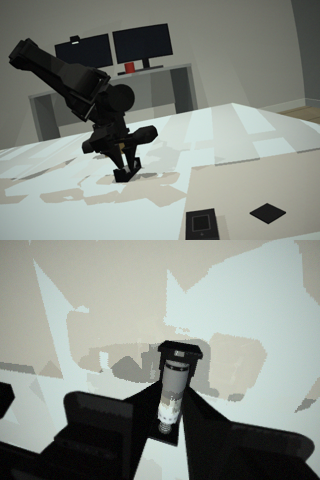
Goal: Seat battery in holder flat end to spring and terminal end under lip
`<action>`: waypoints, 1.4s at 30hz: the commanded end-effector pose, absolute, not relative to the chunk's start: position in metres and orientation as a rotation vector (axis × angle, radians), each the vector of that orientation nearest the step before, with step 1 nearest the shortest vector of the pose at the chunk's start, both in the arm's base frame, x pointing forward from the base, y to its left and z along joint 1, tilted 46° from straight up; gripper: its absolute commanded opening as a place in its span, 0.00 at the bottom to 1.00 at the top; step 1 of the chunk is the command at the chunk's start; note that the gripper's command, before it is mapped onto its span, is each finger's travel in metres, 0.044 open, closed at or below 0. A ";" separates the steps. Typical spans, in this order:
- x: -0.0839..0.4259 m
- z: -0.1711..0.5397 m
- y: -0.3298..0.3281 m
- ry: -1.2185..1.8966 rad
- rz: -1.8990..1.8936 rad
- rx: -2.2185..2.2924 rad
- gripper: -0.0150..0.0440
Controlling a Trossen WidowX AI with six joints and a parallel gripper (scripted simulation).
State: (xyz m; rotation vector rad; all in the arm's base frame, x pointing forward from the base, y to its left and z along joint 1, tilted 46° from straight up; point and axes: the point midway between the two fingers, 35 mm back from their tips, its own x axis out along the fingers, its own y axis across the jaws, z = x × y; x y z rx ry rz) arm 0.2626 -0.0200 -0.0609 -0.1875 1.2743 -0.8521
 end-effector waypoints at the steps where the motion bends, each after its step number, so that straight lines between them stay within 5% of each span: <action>1: 0.266 -0.059 -0.021 1.267 -0.856 -0.184 0.37; 15: 0.266 -0.059 -0.021 1.271 -0.856 -0.181 0.37; 19: 0.266 -0.059 -0.021 1.271 -0.856 -0.181 0.54; 36: 0.264 -0.050 -0.011 1.275 -0.858 -0.179 0.54; 42: 0.263 -0.023 0.019 1.280 -0.855 -0.181 0.81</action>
